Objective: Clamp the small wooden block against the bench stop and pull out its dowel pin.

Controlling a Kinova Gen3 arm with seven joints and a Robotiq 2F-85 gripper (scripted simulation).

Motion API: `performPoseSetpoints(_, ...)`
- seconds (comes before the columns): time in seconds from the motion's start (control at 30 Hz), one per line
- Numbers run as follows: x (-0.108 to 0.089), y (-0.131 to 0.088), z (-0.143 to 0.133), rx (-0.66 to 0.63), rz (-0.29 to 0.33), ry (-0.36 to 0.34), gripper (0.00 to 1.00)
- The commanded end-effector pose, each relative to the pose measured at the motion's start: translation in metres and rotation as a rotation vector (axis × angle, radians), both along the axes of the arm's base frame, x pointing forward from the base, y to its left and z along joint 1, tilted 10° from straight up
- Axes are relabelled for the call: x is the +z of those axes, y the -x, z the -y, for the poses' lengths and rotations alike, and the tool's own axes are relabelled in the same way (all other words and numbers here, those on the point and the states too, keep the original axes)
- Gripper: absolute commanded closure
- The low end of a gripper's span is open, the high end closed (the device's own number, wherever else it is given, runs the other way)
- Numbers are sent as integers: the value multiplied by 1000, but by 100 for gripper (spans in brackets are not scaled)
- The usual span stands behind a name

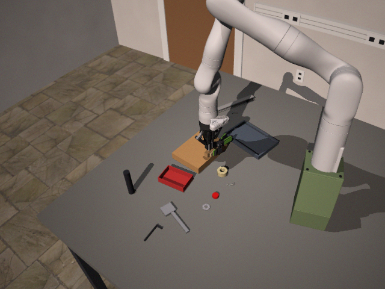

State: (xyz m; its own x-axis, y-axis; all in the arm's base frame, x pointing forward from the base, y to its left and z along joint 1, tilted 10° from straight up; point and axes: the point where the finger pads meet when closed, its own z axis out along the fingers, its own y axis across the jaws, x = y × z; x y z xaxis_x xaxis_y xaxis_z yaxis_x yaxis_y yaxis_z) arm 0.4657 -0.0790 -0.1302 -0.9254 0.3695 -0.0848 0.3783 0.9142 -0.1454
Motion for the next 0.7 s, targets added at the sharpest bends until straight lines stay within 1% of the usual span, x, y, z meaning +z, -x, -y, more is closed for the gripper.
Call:
performPoseSetpoints(0.0, 2, -2, -1, 46, -4, -1, 90)
performPoseSetpoints(0.03, 2, -2, -1, 46, -4, -1, 90)
performPoseSetpoints(0.53, 2, -2, -1, 280, -43, 6, 90)
performPoseSetpoints(0.6, 2, -2, -1, 280, -43, 6, 90)
performPoseSetpoints(0.67, 2, -2, -1, 311, -49, 6, 90)
